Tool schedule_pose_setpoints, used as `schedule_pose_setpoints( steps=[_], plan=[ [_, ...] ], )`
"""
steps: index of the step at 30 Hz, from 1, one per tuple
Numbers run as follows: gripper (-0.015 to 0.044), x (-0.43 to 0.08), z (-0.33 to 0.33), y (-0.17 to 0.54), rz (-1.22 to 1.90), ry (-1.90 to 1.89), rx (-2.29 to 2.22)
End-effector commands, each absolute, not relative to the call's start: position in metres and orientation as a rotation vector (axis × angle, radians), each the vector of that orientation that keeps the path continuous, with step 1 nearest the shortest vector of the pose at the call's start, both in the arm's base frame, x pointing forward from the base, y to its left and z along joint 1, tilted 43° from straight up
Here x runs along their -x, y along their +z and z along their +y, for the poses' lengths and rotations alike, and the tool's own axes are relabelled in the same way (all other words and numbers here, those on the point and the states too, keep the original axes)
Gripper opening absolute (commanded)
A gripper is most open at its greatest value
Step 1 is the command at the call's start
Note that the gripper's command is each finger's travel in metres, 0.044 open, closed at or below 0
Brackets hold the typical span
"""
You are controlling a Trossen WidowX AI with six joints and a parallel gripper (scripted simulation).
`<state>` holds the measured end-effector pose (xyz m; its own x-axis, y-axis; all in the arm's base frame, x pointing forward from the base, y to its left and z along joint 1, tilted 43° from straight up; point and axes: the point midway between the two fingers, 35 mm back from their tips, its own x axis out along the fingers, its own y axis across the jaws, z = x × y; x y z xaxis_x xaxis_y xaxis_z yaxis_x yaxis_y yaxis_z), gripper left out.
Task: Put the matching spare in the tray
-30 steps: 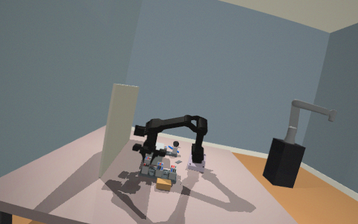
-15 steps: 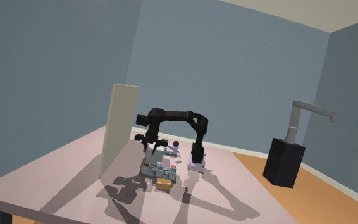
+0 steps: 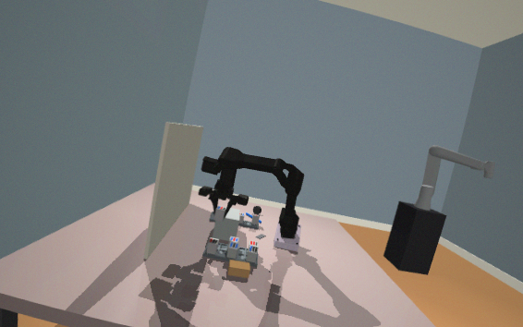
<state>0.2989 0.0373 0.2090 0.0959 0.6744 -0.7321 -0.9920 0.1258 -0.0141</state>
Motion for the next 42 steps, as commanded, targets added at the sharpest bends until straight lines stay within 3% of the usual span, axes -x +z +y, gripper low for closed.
schedule_pose_setpoints(
  steps=[1,22,42],
  plan=[
    [0.0,-0.298,0.026,0.222,0.657,1.342,0.595],
    [0.0,-0.342,-0.069,0.159,0.735,1.28,0.596],
    [0.0,-0.351,-0.162,0.08,0.716,1.312,0.626]
  ],
)
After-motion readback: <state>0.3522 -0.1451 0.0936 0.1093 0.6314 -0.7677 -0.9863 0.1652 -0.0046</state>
